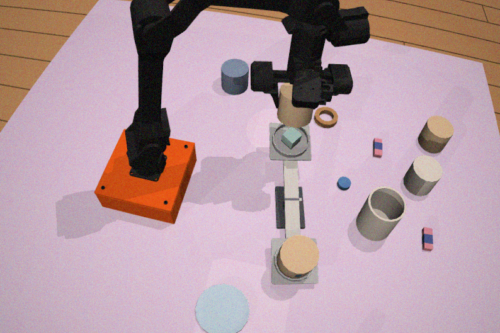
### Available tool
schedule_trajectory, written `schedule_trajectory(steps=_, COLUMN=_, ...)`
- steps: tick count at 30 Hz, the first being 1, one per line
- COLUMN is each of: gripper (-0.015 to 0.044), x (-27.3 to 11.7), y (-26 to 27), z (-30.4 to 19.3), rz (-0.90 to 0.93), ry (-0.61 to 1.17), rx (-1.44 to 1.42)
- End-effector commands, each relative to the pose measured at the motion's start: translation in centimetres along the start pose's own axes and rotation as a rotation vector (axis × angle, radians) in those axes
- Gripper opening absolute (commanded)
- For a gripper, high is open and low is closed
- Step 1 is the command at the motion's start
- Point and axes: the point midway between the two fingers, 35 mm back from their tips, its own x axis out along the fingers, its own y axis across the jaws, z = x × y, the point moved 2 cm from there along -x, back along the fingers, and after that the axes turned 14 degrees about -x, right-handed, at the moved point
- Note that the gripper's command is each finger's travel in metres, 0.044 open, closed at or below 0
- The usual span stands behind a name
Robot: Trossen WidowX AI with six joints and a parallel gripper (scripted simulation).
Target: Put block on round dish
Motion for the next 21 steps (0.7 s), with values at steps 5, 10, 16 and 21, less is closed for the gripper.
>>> schedule_trajectory(steps=5, gripper=0.0000, x=0.03, y=0.03, z=0.00, rz=0.000, ry=0.000, rx=0.000)
schedule_trajectory(steps=10, gripper=0.0000, x=0.03, y=0.03, z=0.00, rz=0.000, ry=0.000, rx=0.000)
schedule_trajectory(steps=16, gripper=0.0000, x=0.03, y=0.03, z=0.00, rz=0.000, ry=0.000, rx=0.000)
schedule_trajectory(steps=21, gripper=0.0000, x=0.21, y=0.09, z=-0.23, rz=0.001, ry=0.000, rx=0.000)
